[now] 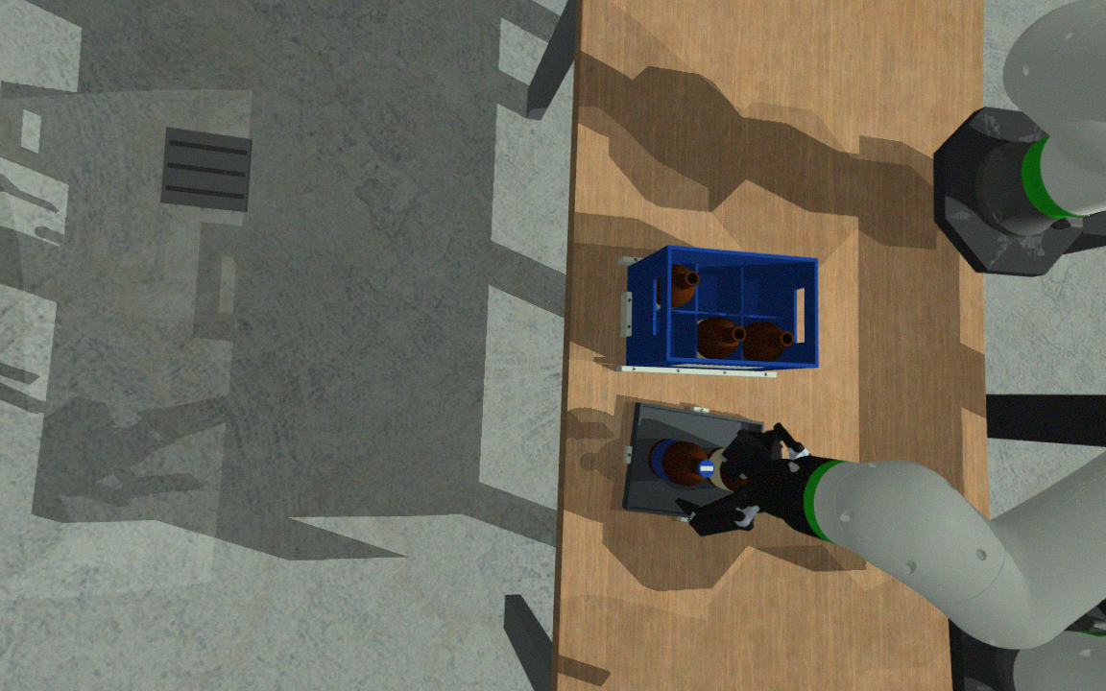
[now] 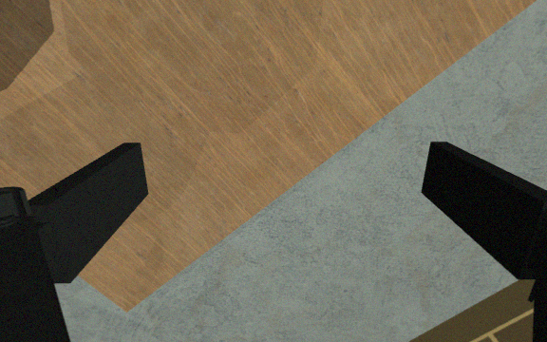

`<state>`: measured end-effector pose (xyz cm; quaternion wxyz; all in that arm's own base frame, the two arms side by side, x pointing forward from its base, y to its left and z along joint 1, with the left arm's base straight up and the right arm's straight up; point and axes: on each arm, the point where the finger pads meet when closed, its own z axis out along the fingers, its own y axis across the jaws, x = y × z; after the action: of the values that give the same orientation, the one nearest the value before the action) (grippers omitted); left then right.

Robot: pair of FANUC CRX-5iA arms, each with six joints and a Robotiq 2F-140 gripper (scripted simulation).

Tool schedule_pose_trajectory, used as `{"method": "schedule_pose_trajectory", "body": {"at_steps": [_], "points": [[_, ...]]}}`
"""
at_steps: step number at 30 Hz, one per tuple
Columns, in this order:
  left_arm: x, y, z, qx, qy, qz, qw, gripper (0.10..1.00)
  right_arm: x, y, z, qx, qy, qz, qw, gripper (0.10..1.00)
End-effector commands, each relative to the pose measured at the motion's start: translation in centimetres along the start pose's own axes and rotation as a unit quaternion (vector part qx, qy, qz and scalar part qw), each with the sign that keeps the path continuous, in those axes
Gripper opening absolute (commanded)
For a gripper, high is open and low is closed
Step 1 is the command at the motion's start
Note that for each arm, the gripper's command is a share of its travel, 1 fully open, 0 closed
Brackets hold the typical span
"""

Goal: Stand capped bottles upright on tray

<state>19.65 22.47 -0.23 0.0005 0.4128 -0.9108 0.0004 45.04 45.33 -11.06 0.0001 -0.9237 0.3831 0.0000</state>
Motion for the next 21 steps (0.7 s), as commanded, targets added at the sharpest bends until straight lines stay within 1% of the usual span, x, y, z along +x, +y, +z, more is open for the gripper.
{"method": "schedule_pose_trajectory", "body": {"at_steps": [1,4,5,21], "points": [[-0.1,0.0,0.0,0.000,-0.001,0.000,1.000,1.000,0.0,-0.1,-1.0,0.001,0.000,0.000,1.000,1.000],[-0.1,0.0,0.0,0.000,-0.001,0.000,1.000,1.000,0.0,-0.1,-2.0,0.001,0.000,0.000,1.000,1.000],[-0.1,0.0,0.0,0.000,-0.001,0.000,1.000,1.000,0.0,-0.1,-1.5,0.001,0.000,0.000,1.000,1.000],[-0.1,0.0,0.0,0.000,-0.001,0.000,1.000,1.000,0.0,-0.1,-3.0,0.001,0.000,0.000,1.000,1.000]]}}
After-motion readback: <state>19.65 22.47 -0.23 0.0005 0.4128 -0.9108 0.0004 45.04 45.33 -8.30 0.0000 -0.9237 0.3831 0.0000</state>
